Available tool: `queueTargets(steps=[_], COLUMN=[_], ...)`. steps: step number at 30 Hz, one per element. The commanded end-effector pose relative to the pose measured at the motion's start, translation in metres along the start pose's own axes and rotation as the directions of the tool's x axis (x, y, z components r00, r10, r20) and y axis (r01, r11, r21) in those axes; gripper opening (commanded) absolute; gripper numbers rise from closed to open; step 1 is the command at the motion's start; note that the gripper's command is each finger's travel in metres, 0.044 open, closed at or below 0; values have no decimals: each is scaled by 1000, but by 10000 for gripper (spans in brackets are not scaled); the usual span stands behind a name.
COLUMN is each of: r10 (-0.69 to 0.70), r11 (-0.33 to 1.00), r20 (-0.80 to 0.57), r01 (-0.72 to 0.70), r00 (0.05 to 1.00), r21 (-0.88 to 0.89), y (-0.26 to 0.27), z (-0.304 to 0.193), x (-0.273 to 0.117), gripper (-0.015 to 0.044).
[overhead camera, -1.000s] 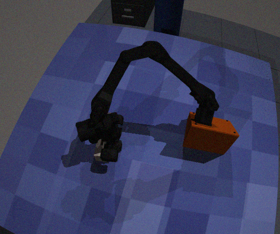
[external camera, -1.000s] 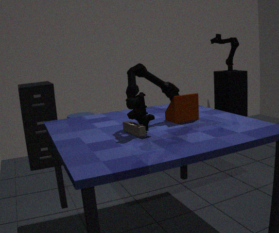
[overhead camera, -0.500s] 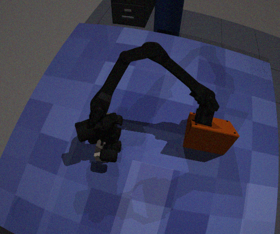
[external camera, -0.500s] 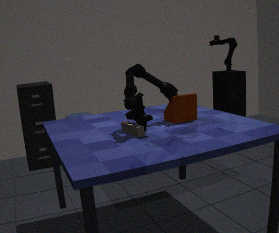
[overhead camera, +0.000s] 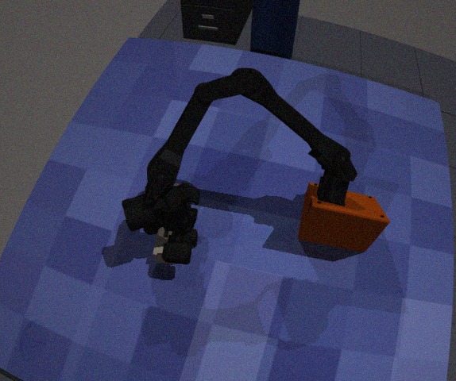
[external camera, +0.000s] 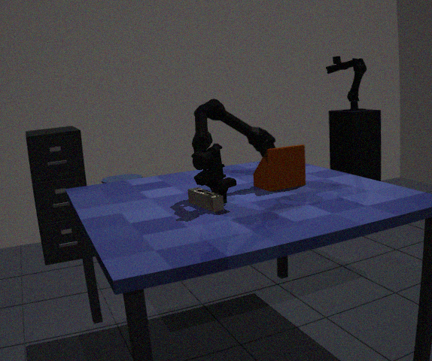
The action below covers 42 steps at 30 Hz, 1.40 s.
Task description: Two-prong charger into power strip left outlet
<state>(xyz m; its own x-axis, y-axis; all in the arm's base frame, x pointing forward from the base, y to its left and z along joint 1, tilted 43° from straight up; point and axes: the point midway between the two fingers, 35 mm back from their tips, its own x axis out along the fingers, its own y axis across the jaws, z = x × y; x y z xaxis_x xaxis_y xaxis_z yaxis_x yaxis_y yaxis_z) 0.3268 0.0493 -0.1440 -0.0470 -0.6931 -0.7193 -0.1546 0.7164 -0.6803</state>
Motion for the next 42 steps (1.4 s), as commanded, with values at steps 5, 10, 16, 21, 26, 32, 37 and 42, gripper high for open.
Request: queueTargets(steps=[5, 10, 16, 21, 26, 32, 37, 42], r10=[8, 8, 8, 8, 8, 8, 8, 7], r11=[1000, 1000, 1000, 1000, 1000, 1000, 1000, 1000], r20=[25, 25, 25, 25, 25, 25, 25, 10], r01=[-9, -9, -9, -9, -9, -9, -9, -7], r00=[1000, 1000, 1000, 1000, 1000, 1000, 1000, 1000], r21=[23, 23, 23, 22, 22, 22, 22, 11], y=[0, 0, 0, 0, 0, 0, 0, 0], z=[8, 8, 7, 6, 6, 5, 4, 0], x=[0, 0, 0, -1, -1, -1, -2, 0], gripper=[0, 0, 0, 0, 0, 0, 0, 0])
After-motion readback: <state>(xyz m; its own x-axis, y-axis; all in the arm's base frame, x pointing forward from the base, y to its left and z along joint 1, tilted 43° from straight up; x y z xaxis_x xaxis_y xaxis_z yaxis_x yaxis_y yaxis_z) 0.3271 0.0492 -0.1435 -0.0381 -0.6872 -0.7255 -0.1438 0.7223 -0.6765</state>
